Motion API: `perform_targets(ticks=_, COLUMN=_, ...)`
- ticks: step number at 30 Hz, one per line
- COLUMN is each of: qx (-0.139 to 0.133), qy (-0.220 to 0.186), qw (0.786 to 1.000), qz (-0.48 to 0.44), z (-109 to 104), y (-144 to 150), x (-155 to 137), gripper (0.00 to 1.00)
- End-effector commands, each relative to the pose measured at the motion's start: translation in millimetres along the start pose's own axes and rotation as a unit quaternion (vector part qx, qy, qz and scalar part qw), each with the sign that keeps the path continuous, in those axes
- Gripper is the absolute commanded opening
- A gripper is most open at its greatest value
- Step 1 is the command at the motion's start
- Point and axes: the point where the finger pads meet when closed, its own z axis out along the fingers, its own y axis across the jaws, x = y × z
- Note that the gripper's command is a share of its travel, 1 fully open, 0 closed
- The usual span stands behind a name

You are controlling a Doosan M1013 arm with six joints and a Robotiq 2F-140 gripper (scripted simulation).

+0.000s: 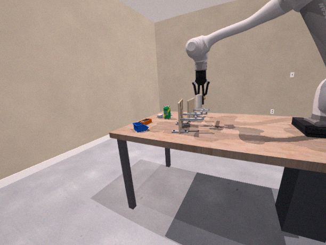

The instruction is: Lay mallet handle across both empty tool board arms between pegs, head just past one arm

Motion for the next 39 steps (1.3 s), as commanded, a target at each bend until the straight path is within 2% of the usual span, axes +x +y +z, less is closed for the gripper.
perform_targets(ticks=1, qx=0.001, qy=0.000, qw=1.000, qz=0.001, z=-5, y=0, x=-42, gripper=0.10)
perform_targets(ticks=7, qx=0.001, qy=0.000, qw=1.000, qz=0.001, z=-12, y=10, x=-120, gripper=0.10)
perform_targets(ticks=9, qx=0.001, qy=0.000, qw=1.000, qz=0.001, z=-12, y=10, x=-120, gripper=0.10)
perform_targets(ticks=10, qx=0.001, qy=0.000, qw=1.000, qz=0.001, z=-13, y=14, x=-140, gripper=0.10)
perform_targets(ticks=12, qx=0.001, qy=0.000, qw=1.000, qz=0.001, z=-14, y=17, x=-154, gripper=0.10)
perform_targets(ticks=15, qx=0.001, qy=0.000, qw=1.000, qz=-0.008, z=-15, y=17, x=-155, gripper=0.10)
perform_targets(ticks=20, qx=0.001, qy=0.000, qw=0.995, qz=-0.098, z=-15, y=17, x=-155, gripper=0.10)
perform_targets(ticks=26, qx=0.001, qy=0.001, qw=0.994, qz=-0.106, z=-13, y=17, x=-155, gripper=0.10)
perform_targets(ticks=29, qx=0.001, qy=0.000, qw=0.994, qz=-0.106, z=6, y=17, x=-155, gripper=0.10)
perform_targets(ticks=34, qx=0.000, qy=0.000, qw=0.994, qz=-0.106, z=57, y=17, x=-154, gripper=0.10)
perform_targets(ticks=36, qx=0.000, qy=0.000, qw=0.994, qz=-0.106, z=68, y=17, x=-154, gripper=0.10)
perform_targets(ticks=39, qx=0.000, qy=0.000, qw=0.994, qz=-0.106, z=70, y=17, x=-154, gripper=0.10)
